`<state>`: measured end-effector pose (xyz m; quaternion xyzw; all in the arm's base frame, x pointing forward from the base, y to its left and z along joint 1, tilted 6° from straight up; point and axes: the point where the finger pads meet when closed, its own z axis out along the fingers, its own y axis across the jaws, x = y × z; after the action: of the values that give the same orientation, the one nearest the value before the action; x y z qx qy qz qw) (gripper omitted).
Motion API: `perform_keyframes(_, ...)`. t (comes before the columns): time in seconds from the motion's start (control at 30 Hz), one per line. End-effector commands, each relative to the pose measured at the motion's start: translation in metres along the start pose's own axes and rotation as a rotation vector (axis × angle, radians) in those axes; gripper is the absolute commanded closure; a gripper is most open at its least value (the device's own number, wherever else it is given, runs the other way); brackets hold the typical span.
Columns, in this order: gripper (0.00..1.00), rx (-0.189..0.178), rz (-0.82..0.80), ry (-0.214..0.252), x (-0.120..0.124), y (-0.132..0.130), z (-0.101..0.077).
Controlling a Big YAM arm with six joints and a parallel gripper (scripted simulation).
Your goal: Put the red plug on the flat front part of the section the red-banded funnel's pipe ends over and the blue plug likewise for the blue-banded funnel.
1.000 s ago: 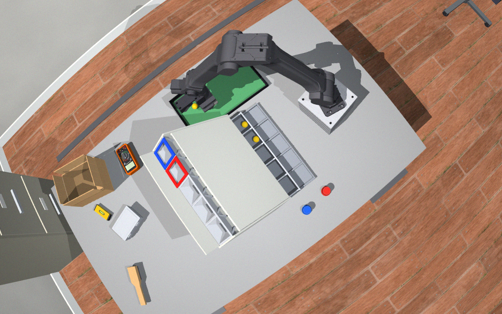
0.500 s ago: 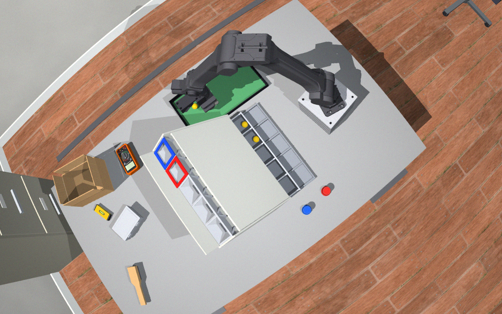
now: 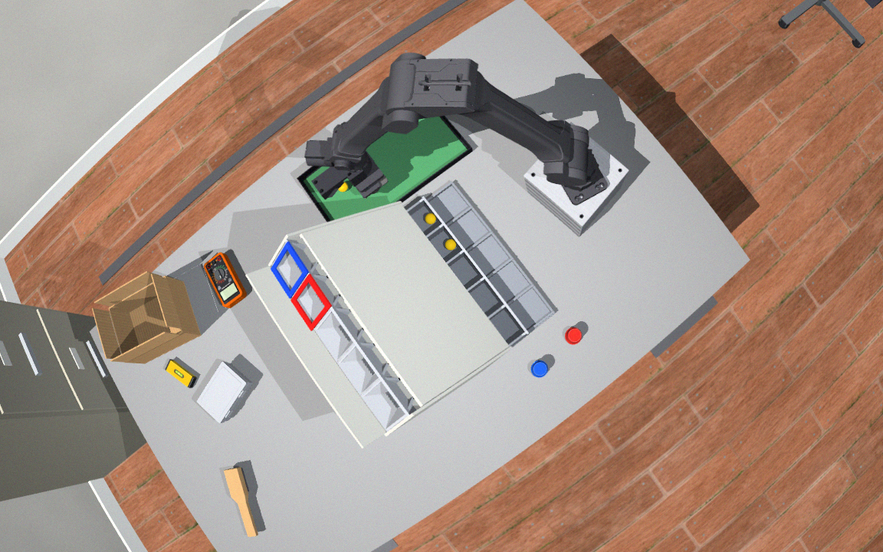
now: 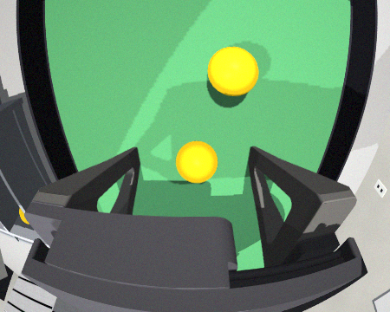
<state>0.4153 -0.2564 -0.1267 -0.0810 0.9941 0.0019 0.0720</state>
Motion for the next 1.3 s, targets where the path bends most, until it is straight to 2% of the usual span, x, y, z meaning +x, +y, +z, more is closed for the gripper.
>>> perform_keyframes(0.0,0.20,0.005,0.000,-0.007,-0.0044,0.0038,0.0032)
perform_keyframes(0.47,0.20,0.009,0.001,-0.011,-0.0061,0.0026,0.0016)
perform_keyframes(0.97,0.20,-0.019,0.003,0.021,-0.0080,0.0015,-0.0010)
perform_keyframes(1.27,0.20,-0.019,0.002,0.020,-0.0112,-0.0007,-0.0029)
